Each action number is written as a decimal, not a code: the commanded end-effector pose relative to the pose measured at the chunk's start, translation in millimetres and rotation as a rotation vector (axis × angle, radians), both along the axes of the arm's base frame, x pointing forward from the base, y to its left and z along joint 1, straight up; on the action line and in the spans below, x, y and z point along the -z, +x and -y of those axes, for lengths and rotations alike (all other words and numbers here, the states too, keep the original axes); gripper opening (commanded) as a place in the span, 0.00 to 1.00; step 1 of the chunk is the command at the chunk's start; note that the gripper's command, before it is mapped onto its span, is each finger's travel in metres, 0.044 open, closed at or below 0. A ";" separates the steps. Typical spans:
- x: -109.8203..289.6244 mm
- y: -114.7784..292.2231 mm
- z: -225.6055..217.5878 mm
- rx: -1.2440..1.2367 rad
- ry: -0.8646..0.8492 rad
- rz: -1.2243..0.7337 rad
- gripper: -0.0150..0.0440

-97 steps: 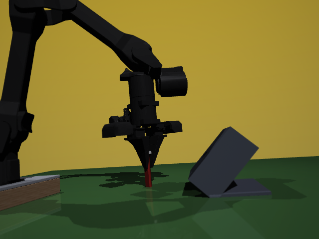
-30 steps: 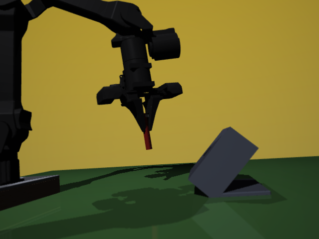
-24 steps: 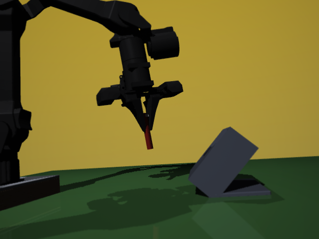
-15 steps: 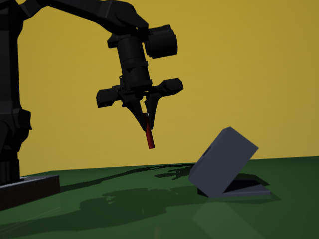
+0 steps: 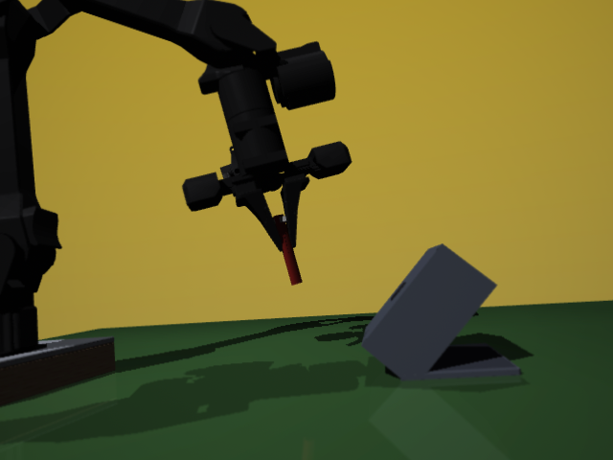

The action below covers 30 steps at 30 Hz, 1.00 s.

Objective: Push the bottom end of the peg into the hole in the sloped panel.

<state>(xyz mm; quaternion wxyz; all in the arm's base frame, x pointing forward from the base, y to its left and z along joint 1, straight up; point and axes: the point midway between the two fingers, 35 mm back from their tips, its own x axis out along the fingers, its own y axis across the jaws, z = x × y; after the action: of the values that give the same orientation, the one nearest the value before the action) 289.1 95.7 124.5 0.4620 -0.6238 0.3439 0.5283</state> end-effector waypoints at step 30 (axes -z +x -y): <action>-3.4 3.4 11.7 0.360 0.114 0.099 0.25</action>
<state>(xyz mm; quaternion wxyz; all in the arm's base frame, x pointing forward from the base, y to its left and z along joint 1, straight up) 293.4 86.3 127.5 0.5858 -0.5585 0.3918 0.4375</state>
